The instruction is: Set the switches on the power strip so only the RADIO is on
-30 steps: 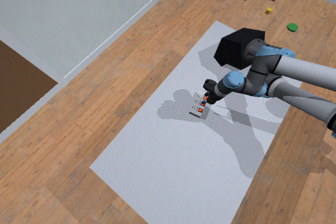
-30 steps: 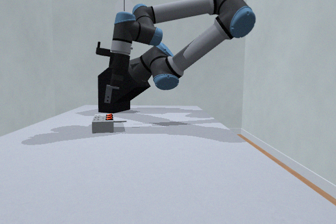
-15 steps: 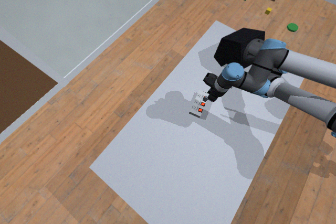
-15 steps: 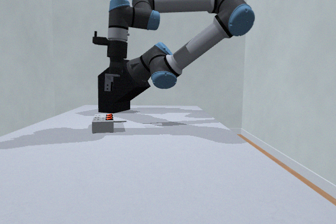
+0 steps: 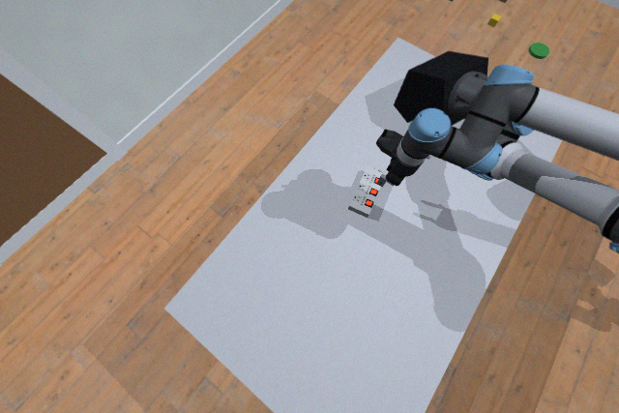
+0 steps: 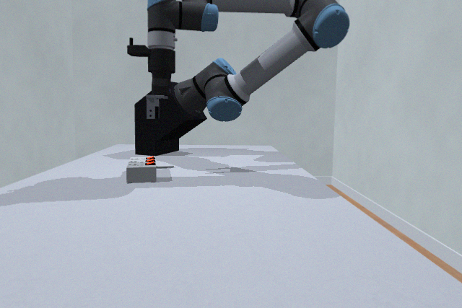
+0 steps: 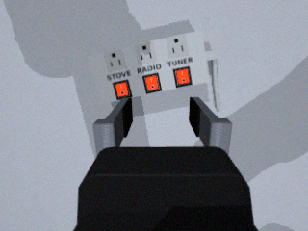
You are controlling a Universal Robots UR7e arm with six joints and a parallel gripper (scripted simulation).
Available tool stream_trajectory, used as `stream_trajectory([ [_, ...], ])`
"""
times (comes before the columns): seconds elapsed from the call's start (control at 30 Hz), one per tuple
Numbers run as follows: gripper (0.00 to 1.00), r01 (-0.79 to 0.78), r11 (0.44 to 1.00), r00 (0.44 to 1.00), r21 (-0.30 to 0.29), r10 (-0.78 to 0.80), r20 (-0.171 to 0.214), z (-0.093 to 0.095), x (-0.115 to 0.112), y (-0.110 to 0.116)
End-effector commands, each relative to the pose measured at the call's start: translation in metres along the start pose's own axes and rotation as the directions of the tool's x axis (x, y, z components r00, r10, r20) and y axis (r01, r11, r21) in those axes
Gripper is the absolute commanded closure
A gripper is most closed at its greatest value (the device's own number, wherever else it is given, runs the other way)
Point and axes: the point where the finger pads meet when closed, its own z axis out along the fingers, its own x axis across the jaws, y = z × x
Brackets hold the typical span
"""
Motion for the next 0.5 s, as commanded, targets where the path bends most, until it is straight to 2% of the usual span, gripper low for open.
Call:
stream_trajectory([
  [0.0,0.0,-0.001,1.0,1.0,-0.003,0.001,-0.001,-0.0006,0.0001,0.0003],
  [0.47,0.0,-0.013,1.0,1.0,-0.003,0.013,-0.002,0.0,-0.0007,-0.0001],
])
